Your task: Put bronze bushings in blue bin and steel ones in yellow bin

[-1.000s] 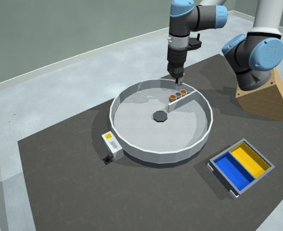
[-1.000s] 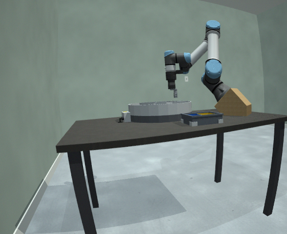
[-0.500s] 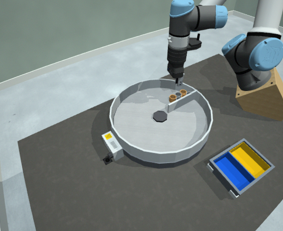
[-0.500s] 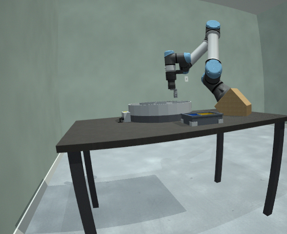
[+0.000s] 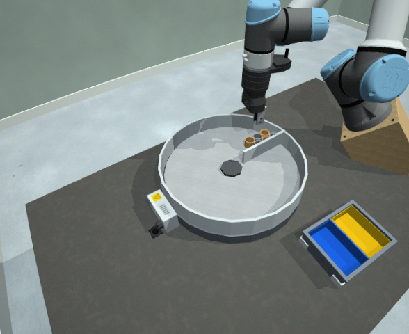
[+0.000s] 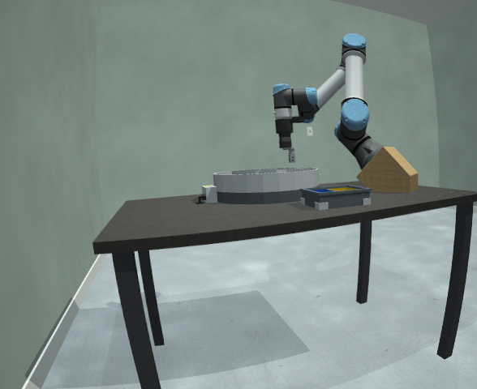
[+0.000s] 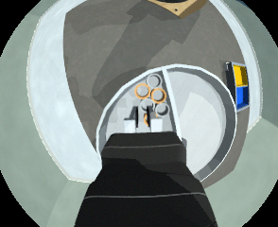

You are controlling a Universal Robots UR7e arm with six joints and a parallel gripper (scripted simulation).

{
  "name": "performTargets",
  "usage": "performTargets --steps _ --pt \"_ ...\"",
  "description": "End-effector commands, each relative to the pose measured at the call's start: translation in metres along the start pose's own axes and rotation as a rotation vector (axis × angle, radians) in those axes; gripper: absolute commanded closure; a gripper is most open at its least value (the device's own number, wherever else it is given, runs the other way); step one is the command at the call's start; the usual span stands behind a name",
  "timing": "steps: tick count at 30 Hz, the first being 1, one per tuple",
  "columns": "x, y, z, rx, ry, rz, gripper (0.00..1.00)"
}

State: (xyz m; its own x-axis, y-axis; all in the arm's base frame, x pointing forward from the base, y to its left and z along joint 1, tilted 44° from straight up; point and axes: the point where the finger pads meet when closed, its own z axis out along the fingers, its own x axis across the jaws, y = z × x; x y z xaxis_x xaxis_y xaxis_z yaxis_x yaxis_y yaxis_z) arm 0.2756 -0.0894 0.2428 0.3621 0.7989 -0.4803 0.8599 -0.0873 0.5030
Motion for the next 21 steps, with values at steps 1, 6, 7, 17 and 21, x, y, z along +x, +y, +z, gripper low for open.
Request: performTargets --steps 1,6,7,17,21 --pt "0.000 0.000 0.000 -0.001 0.000 0.000 0.60" --pt "0.000 0.000 0.015 -0.002 0.002 0.000 0.60" --pt "0.000 0.000 0.015 -0.002 0.002 0.000 0.60" --pt "0.000 0.000 0.030 -0.002 0.003 0.000 0.60" --pt "-0.001 0.000 0.035 -0.002 0.004 0.000 0.60"
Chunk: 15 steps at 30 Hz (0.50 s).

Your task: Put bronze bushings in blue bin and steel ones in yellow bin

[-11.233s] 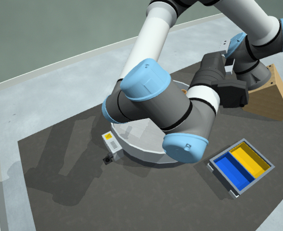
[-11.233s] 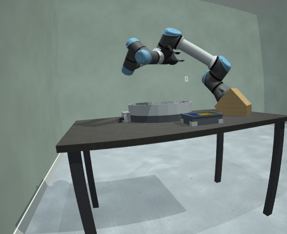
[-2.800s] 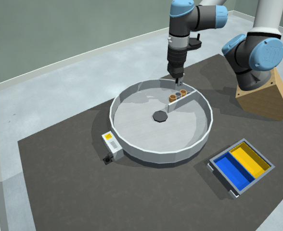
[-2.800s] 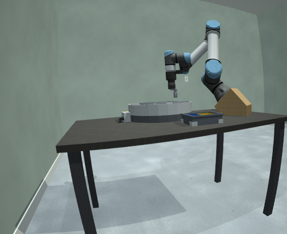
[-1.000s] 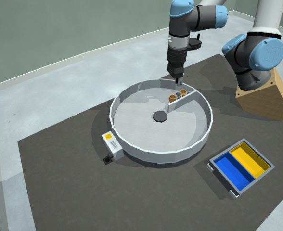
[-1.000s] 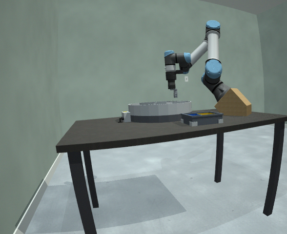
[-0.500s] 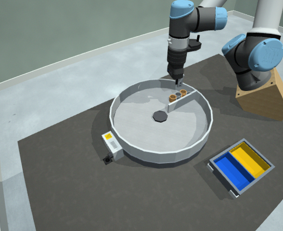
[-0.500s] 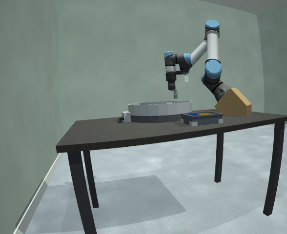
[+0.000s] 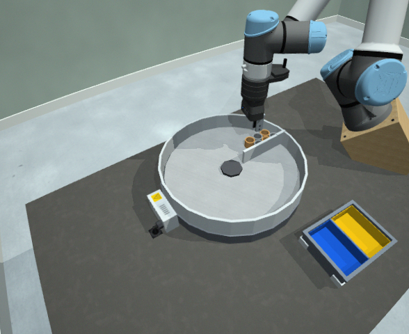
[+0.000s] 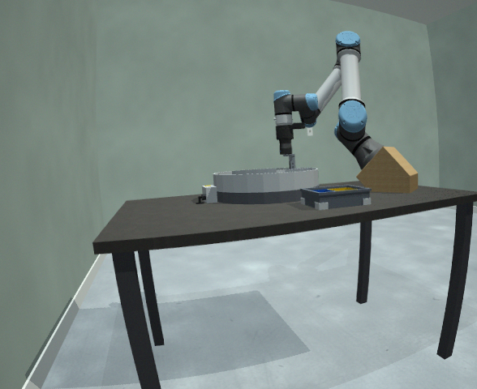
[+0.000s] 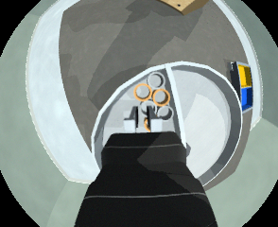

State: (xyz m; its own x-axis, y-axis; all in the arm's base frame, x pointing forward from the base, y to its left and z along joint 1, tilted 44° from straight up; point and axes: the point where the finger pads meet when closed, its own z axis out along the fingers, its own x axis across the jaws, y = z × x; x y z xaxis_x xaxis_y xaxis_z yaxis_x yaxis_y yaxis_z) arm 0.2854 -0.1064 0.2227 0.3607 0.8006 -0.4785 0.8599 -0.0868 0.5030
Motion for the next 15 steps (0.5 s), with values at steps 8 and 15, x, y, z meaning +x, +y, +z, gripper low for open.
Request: performTargets --steps 8,15 --pt "-0.0003 0.0007 0.0163 -0.002 0.002 0.000 0.60" --pt "-0.0003 0.0007 0.0163 -0.002 0.002 0.000 0.60"
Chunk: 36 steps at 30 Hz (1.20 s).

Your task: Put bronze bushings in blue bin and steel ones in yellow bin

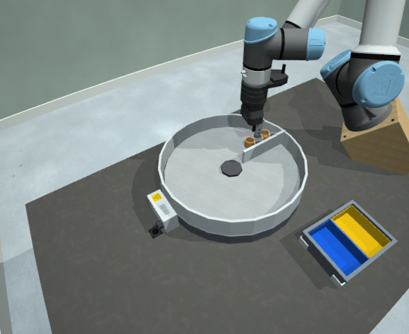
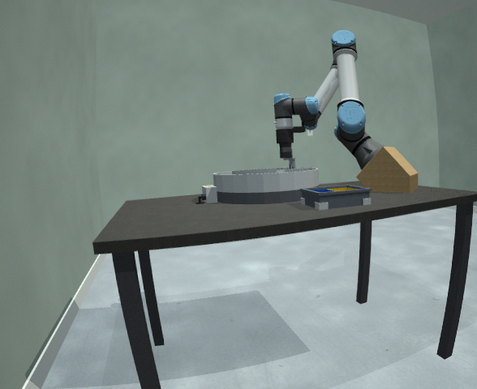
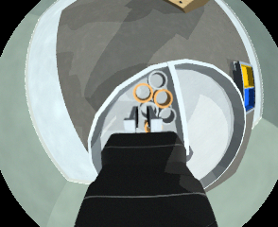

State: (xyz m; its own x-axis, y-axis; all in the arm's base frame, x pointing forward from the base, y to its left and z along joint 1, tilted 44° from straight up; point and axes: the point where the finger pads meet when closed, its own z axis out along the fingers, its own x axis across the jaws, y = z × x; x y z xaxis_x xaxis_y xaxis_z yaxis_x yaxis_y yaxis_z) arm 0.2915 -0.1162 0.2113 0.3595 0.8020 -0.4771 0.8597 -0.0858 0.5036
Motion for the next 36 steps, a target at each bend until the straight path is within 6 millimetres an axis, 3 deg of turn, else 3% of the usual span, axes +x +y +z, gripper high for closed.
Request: performTargets --steps 1,36 --pt "0.000 0.000 0.001 -0.001 0.000 0.000 0.60" --pt "0.000 0.000 0.027 -0.001 0.000 0.000 0.60"
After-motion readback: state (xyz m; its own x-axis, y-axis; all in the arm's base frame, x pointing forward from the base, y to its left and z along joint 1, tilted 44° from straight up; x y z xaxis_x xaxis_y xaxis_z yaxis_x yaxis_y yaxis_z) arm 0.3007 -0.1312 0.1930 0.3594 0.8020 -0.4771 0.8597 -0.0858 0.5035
